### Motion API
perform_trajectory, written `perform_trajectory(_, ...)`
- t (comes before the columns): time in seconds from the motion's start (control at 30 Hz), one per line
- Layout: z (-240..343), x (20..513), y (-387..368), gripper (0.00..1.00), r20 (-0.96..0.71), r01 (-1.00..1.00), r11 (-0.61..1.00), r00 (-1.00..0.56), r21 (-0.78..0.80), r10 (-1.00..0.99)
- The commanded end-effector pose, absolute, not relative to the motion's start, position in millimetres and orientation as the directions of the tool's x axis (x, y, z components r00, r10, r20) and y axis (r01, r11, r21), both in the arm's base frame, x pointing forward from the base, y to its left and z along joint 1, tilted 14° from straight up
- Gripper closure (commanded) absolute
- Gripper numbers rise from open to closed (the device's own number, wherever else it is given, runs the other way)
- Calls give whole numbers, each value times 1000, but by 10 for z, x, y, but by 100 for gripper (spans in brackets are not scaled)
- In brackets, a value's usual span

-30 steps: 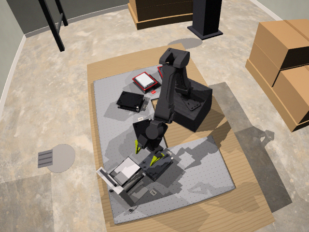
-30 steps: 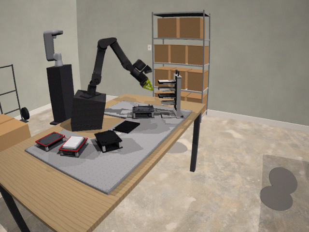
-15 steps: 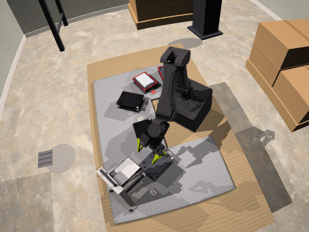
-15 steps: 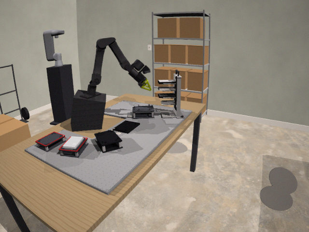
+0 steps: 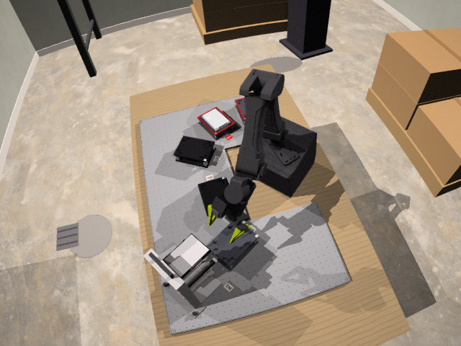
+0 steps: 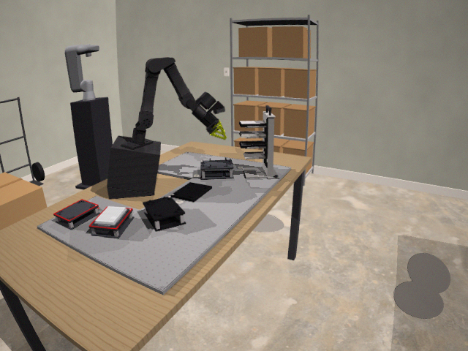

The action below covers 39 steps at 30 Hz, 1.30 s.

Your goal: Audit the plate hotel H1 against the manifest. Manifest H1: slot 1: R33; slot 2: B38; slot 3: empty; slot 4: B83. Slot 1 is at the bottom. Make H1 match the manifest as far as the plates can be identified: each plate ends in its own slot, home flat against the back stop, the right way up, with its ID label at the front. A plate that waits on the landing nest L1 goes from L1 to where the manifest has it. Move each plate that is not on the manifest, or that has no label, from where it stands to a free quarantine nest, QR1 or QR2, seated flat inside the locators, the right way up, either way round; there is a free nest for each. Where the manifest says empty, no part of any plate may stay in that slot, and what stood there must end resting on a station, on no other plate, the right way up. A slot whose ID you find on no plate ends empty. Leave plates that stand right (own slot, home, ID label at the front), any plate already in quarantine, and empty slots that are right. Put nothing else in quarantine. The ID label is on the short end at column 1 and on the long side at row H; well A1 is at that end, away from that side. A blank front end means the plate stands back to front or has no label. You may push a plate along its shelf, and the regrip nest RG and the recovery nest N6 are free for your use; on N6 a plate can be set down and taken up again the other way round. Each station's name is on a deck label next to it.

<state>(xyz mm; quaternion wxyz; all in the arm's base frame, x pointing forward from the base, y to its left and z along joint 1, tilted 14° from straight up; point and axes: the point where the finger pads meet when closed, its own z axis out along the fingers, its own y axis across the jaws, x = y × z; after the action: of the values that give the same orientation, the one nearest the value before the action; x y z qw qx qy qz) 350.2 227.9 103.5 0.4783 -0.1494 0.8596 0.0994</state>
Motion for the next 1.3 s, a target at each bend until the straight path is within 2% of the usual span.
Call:
perform_trajectory(0.0,938,3495,2257,0,-850,-345,938,-501,24,-162)
perform_trajectory(0.83,563,3563,2258,0,-849,-343,939,-502,23,-162)
perform_trajectory(0.87,726,3682,2353,0,-870,-347,937,-473,37,-141)
perform_trajectory(1.27,704,3810,2389,0,-857,-348,937,-490,29,-156)
